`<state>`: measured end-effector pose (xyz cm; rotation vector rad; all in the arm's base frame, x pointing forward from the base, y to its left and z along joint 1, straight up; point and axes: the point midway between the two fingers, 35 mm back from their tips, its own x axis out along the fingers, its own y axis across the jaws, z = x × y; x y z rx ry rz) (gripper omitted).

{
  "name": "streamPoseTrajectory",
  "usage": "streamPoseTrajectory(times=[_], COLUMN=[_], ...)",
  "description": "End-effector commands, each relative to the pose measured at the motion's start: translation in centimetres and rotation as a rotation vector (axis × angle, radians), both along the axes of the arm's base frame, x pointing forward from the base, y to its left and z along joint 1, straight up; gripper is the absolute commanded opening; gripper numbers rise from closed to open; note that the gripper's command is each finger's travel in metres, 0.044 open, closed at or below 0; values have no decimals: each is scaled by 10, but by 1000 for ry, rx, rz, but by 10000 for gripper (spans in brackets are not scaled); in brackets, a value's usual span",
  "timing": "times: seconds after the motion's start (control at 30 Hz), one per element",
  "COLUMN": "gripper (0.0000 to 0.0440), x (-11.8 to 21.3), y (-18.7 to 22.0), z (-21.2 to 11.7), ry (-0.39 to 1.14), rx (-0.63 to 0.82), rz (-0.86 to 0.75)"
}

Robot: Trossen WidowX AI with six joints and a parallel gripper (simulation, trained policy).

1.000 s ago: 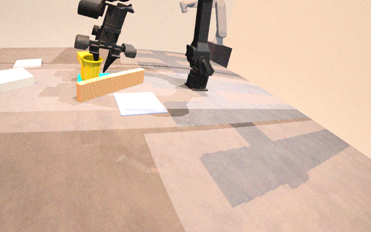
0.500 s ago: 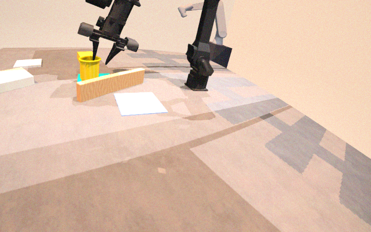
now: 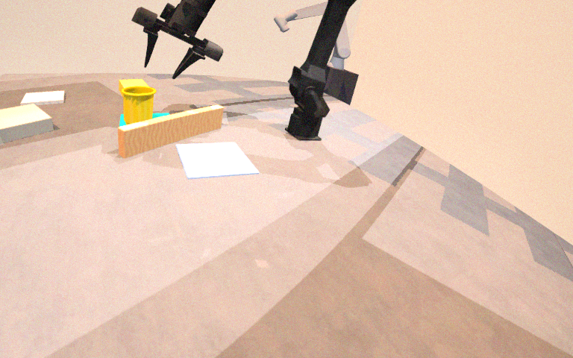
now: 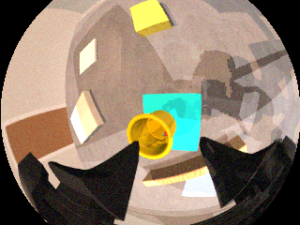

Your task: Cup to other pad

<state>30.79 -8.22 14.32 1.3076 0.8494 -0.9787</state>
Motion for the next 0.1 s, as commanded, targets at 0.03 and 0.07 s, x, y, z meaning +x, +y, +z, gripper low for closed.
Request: streamPoseTrajectory(times=[0.03,0.07], gripper=[380,402], x=[0,0], y=[-6,-7], z=[18,21], ry=[-32,-36], rx=[-5,-5], rz=[-8,-11])
